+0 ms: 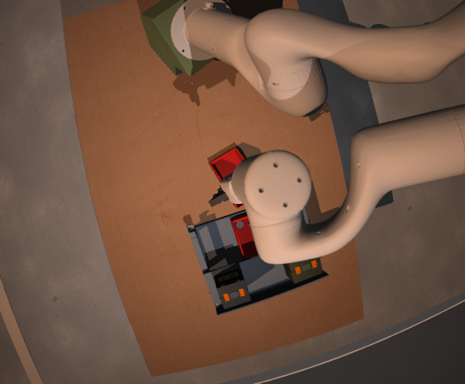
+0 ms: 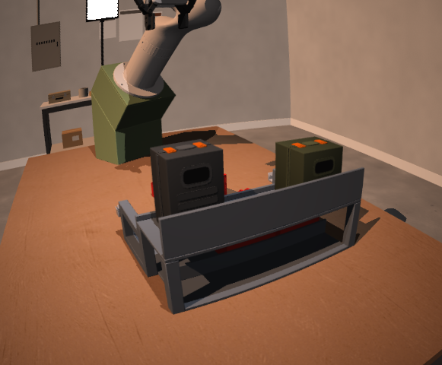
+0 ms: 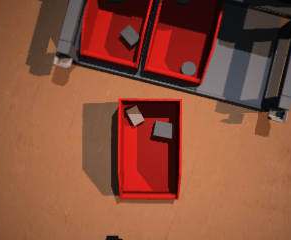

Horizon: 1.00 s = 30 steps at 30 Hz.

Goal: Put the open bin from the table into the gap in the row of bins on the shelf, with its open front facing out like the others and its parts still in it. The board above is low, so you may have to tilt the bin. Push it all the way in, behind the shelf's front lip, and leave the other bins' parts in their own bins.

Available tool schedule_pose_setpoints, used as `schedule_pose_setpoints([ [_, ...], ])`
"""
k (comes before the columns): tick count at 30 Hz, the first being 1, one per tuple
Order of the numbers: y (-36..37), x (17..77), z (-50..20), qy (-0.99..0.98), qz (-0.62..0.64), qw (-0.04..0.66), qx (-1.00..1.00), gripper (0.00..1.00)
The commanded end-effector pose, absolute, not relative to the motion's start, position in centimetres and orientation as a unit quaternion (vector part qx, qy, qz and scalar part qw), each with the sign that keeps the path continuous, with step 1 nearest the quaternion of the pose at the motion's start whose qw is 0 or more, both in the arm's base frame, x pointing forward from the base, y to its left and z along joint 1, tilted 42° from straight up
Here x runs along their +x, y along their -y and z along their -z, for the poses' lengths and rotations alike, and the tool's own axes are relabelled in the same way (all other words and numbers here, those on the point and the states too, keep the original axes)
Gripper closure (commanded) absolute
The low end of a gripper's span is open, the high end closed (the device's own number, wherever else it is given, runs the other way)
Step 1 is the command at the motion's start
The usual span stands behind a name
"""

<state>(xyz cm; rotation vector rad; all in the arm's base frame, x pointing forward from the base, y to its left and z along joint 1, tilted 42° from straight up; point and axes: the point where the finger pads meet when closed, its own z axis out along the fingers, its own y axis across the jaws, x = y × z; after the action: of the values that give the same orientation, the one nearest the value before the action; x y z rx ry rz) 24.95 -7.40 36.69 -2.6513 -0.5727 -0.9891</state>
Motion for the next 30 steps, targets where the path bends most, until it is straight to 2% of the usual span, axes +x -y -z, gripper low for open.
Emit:
schedule_pose_setpoints([
  [1, 6.7, 24.9, -37.2, 0.195, 0.337, 0.124, -0.913, 0.0],
  [6, 6.7, 24.9, -37.2, 0.195, 0.337, 0.124, -0.913, 0.0],
  [11, 1.8, 24.6, -39.4, 0.195, 0.338, 0.124, -0.913, 0.0],
  [23, 1.8, 24.6, -39.4, 0.195, 0.338, 0.124, -0.913, 0.0],
  [30, -2.2, 24.4, -41.2, 0.195, 0.338, 0.124, -0.913, 0.0],
])
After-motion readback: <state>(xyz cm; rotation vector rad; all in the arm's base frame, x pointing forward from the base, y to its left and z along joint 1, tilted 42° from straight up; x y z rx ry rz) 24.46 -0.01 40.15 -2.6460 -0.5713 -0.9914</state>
